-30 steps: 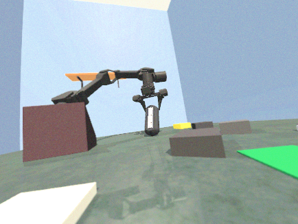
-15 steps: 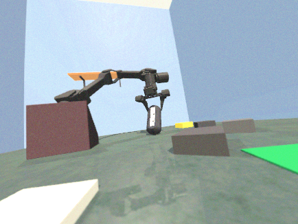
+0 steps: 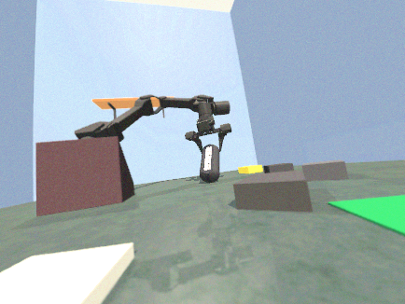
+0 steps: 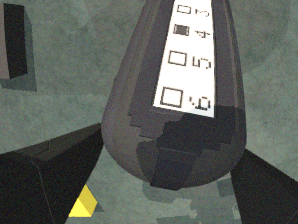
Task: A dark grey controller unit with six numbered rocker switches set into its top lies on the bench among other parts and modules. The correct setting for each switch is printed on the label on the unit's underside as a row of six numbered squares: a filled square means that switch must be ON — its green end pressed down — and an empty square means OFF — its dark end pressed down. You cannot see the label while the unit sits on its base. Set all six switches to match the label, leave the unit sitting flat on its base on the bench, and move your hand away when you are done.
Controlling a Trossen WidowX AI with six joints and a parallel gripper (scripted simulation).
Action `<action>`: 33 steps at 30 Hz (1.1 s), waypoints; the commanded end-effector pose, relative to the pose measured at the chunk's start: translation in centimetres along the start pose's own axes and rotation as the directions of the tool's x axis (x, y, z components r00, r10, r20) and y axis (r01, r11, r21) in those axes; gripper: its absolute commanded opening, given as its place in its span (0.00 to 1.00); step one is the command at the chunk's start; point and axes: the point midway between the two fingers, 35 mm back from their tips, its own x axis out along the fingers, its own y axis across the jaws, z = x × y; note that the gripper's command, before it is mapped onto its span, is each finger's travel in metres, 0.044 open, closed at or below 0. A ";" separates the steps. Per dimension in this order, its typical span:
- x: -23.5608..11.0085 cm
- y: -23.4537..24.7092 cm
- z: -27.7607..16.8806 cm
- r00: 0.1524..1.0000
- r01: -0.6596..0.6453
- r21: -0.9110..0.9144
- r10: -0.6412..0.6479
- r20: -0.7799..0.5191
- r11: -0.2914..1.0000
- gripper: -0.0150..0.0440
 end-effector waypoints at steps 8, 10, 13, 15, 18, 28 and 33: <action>0.9 -0.1 -0.6 1.000 0.010 0.006 -0.010 0.008 1.000 0.83; 1.0 -0.1 -0.7 1.000 0.010 0.006 -0.010 0.008 1.000 0.83; 1.2 -0.1 -0.9 1.000 0.010 0.006 -0.010 0.008 1.000 0.83; 1.3 -0.1 -1.0 1.000 0.010 0.006 -0.010 0.008 1.000 0.83; 1.5 -0.1 -1.2 1.000 0.010 0.006 -0.010 0.007 1.000 0.83; 2.0 -0.1 -1.7 1.000 0.010 0.006 -0.010 0.007 1.000 0.83; 2.3 -0.1 -2.0 1.000 0.010 0.006 -0.010 0.007 1.000 0.83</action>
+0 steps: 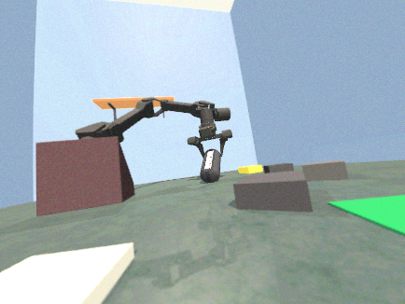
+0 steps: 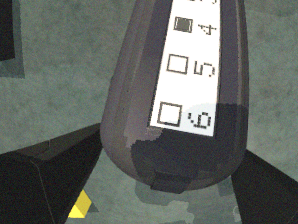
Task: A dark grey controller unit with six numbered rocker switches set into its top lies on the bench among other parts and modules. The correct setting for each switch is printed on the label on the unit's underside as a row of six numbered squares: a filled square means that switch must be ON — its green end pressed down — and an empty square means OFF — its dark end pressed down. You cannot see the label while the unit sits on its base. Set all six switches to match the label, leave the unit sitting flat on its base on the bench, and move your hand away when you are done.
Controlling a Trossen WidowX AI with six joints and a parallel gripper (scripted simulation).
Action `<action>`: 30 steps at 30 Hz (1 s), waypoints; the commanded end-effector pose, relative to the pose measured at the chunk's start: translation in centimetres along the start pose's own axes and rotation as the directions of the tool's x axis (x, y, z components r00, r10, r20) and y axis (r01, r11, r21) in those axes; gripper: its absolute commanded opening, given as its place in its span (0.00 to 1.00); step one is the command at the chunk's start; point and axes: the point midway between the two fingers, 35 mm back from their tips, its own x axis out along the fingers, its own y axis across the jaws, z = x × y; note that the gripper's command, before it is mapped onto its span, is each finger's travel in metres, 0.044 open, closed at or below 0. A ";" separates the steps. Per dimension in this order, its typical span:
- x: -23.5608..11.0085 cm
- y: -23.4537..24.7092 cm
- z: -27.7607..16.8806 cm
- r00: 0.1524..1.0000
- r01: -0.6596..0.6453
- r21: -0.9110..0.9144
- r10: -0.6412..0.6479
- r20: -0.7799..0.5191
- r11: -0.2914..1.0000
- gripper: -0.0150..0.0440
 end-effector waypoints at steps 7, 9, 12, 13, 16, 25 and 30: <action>0.9 0.0 -0.2 1.000 0.007 0.011 -0.007 0.011 1.000 0.83; 1.0 0.0 -0.3 1.000 0.007 0.011 -0.007 0.011 1.000 0.83; 1.2 0.0 -0.5 1.000 0.007 0.011 -0.007 0.011 1.000 0.83; 1.3 0.0 -0.5 1.000 0.007 0.011 -0.007 0.010 1.000 0.83; 1.5 0.0 -0.7 1.000 0.007 0.011 -0.007 0.010 1.000 0.83; 2.1 0.0 -1.1 1.000 0.007 0.011 -0.007 0.010 1.000 0.83; 2.4 0.0 -1.3 1.000 0.007 0.011 -0.007 0.010 1.000 0.83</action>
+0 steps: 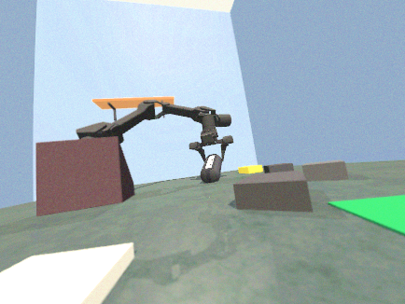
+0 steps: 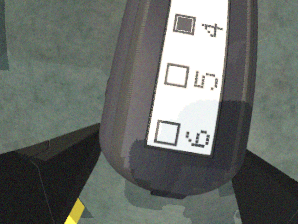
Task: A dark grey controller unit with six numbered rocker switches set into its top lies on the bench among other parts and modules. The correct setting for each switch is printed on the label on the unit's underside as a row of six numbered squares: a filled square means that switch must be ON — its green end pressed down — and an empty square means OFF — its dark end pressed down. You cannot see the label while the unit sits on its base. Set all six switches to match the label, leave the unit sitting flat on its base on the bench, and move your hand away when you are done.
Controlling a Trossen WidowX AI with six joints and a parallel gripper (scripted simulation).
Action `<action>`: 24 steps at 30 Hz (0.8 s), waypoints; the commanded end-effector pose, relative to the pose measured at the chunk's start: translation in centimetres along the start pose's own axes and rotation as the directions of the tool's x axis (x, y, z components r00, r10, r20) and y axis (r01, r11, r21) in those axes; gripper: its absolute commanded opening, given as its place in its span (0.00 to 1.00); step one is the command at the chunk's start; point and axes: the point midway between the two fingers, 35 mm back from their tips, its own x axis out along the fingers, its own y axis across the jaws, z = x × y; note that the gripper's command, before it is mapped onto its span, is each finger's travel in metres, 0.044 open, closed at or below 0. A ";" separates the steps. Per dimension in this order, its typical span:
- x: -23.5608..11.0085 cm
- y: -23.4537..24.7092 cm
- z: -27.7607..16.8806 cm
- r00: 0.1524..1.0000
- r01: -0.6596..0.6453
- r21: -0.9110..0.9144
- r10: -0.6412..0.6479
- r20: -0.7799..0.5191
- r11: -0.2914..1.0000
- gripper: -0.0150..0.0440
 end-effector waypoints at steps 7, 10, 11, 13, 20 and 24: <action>0.9 0.1 0.0 1.000 0.002 0.013 -0.002 0.011 1.000 0.83; 1.1 0.1 -0.2 1.000 0.002 0.013 -0.002 0.011 1.000 0.83; 1.1 0.1 -0.2 1.000 0.002 0.013 -0.002 0.011 1.000 0.83; 1.3 0.1 -0.3 1.000 0.002 0.013 -0.002 0.011 1.000 0.83; 1.8 0.1 -0.5 1.000 0.002 0.013 -0.002 0.010 1.000 0.83; 2.1 0.1 -0.6 1.000 0.002 0.013 -0.002 0.010 1.000 0.83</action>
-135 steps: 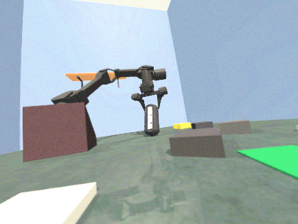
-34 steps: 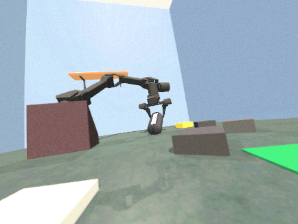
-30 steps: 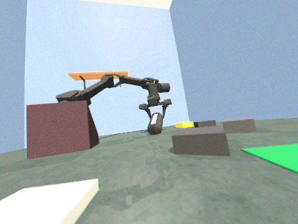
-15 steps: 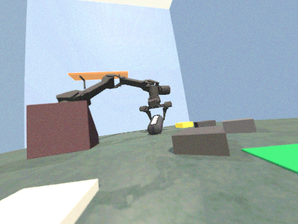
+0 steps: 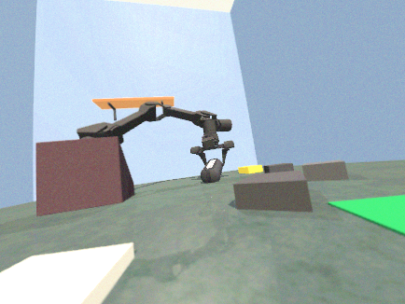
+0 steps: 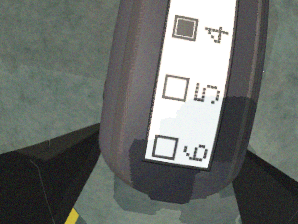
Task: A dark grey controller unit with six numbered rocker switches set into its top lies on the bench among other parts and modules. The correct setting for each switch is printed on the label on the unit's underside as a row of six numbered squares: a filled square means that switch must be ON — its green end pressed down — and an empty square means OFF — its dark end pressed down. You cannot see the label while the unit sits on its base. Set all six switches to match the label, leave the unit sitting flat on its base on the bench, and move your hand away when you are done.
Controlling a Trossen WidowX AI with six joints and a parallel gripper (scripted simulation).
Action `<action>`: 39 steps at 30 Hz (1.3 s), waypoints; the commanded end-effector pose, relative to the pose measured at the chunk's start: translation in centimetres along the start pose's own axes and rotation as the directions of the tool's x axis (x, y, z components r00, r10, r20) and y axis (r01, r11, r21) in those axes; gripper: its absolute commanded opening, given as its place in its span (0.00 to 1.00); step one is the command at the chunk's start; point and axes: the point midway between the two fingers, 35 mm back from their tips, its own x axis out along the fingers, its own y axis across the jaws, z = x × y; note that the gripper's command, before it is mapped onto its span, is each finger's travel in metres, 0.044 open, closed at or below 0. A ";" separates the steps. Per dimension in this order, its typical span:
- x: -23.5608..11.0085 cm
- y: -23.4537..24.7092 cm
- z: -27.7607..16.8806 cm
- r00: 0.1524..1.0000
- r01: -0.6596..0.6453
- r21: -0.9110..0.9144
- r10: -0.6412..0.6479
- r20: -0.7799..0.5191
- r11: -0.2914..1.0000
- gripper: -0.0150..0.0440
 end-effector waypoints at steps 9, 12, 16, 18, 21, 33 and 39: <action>0.9 0.1 0.0 1.000 -0.003 0.012 0.003 0.009 1.000 0.83; 1.2 0.1 -0.1 1.000 -0.003 0.012 0.003 0.009 1.000 0.83; 1.5 0.1 -0.1 1.000 -0.003 0.012 0.002 0.009 1.000 0.83; 1.6 0.1 -0.2 1.000 -0.003 0.012 0.002 0.009 1.000 0.83; 1.8 0.1 -0.3 1.000 -0.002 0.012 0.002 0.009 1.000 0.83; 2.8 0.1 -0.5 1.000 -0.002 0.012 0.002 0.008 1.000 0.83; 3.2 0.1 -0.5 1.000 -0.002 0.011 0.002 0.008 1.000 0.83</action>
